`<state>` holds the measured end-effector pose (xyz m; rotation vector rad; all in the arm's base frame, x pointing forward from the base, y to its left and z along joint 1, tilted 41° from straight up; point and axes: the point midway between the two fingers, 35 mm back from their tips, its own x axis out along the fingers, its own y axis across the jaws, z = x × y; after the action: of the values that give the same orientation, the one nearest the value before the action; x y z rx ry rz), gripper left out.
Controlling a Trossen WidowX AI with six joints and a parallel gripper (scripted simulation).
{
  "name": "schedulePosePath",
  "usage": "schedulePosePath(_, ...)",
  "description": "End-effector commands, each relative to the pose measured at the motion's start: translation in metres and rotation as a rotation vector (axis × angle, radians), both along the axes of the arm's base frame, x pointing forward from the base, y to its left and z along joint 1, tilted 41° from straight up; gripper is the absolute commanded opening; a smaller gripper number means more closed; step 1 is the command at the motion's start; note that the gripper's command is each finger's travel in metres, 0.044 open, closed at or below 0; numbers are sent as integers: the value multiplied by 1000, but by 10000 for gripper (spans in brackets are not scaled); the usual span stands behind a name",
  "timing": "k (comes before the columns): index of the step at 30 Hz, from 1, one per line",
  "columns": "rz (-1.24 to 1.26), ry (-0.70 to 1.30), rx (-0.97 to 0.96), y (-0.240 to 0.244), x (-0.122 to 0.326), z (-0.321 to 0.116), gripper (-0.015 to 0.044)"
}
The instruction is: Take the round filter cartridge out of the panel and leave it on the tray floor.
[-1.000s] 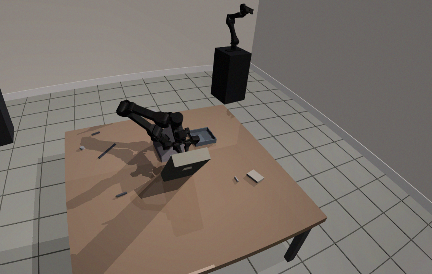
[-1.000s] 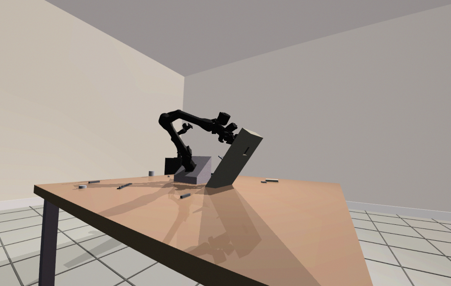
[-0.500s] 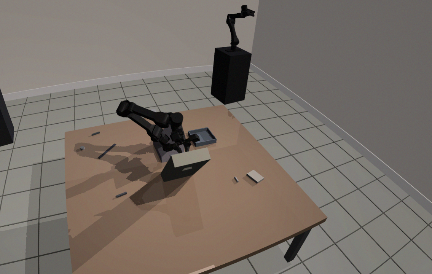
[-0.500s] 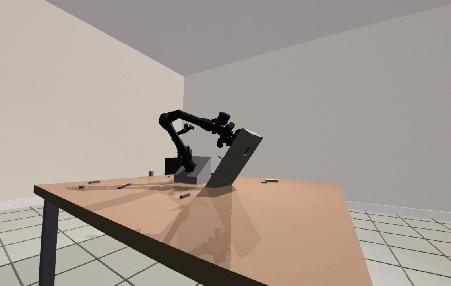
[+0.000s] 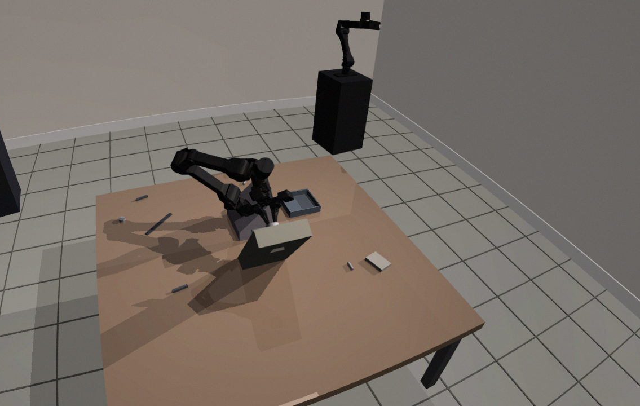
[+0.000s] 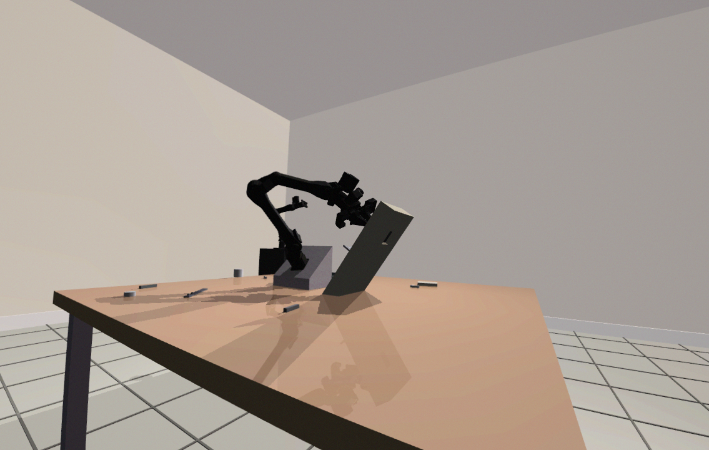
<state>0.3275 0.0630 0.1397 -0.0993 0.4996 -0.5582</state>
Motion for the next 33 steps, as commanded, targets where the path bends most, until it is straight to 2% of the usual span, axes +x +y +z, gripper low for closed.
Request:
schedulePosePath(1,28,17,-15,15,-18,8,0)
schedulePosePath(14,39,21,-35,20,-32,16,0)
schedulePosePath(33,39,21,-36,-11,-67,-28,0)
